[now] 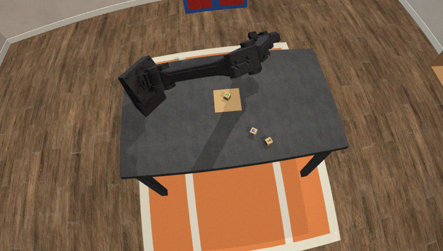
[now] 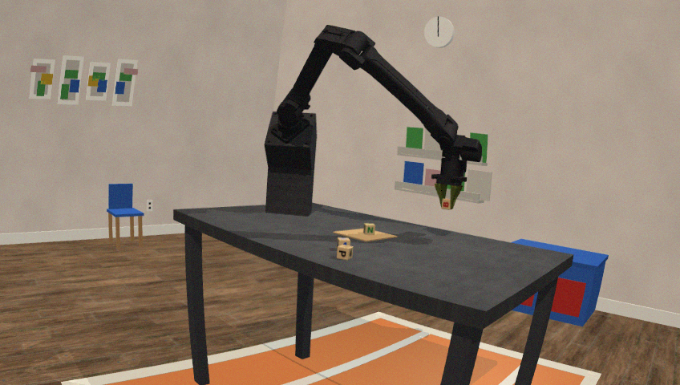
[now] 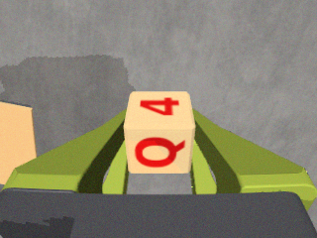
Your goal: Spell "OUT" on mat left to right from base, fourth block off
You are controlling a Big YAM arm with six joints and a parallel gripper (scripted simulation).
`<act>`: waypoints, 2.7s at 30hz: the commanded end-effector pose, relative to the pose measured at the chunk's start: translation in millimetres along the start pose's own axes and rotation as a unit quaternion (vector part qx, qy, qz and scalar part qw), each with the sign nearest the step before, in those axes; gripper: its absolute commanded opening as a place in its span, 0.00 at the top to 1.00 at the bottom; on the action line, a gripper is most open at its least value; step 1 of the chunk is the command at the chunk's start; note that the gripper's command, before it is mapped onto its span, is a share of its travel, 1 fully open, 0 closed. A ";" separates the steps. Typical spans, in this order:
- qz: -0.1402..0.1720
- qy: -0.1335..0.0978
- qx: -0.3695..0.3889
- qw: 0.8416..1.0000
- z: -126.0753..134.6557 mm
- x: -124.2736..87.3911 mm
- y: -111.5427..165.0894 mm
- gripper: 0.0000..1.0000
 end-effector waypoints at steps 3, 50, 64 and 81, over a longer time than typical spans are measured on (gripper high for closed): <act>-0.003 -0.001 0.004 1.000 -1.6 -3.4 -6.5 0.75; -0.002 0.004 0.718 0.696 -10.2 -4.3 4.7 0.75; -0.002 0.003 0.718 0.696 -9.8 17.8 4.3 0.75; -0.001 0.004 0.715 0.699 -7.7 85.8 4.1 0.75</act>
Point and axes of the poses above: the point where the finger pads meet when closed, its own x axis out along the fingers, its own z axis across the jaws, y = z × x, the point moved 2 cm from there along -x, back along the fingers, and after that the axes turned 2 degrees about -x, right-handed, at the moved point
